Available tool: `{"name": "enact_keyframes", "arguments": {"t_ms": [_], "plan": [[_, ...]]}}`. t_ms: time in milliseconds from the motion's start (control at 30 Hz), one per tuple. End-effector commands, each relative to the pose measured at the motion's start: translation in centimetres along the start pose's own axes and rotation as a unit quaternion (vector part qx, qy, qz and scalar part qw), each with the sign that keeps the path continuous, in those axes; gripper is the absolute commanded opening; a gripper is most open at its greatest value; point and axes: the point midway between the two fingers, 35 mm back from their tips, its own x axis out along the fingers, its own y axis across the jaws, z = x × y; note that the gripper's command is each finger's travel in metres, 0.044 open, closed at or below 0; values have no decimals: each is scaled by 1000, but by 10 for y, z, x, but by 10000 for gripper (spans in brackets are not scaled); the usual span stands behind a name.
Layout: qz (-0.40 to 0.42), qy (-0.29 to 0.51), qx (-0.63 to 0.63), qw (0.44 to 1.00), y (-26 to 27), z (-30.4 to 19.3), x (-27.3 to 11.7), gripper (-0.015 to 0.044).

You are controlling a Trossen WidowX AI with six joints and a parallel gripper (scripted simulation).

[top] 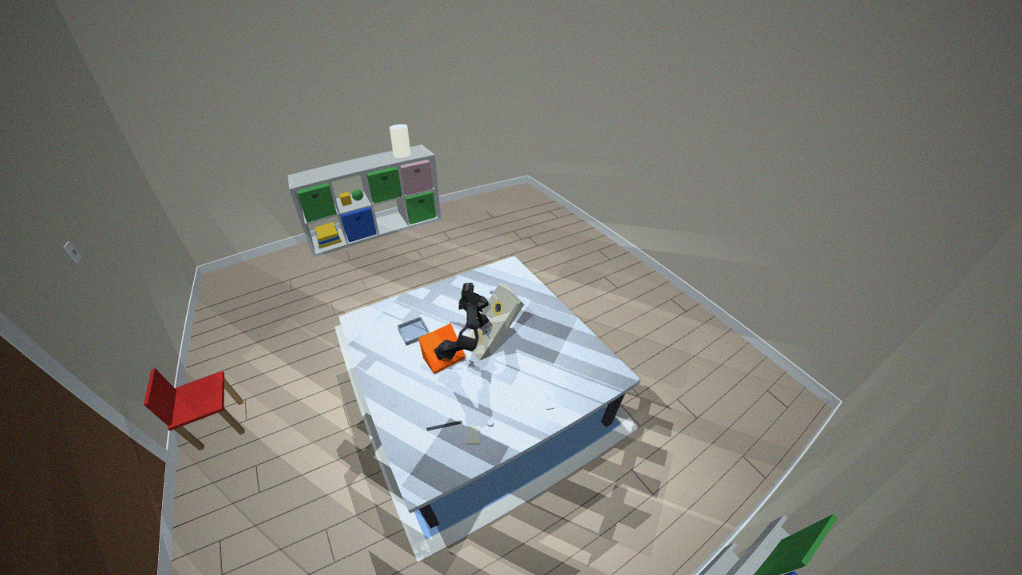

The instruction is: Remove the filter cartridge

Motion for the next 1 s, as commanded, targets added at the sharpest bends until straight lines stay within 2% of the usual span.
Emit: {"name": "enact_keyframes", "arguments": {"t_ms": [0, 267, 833, 967], "plan": [[0, -3, 0, 1000, -1, 1, 5, 305], [-2, -4, 0, 1000, -2, 1, 17, 305], [-1, -1, 0, 1000, -1, 0, 14, 191], [-1, -1, 0, 1000, -1, 0, 14, 86]]}}
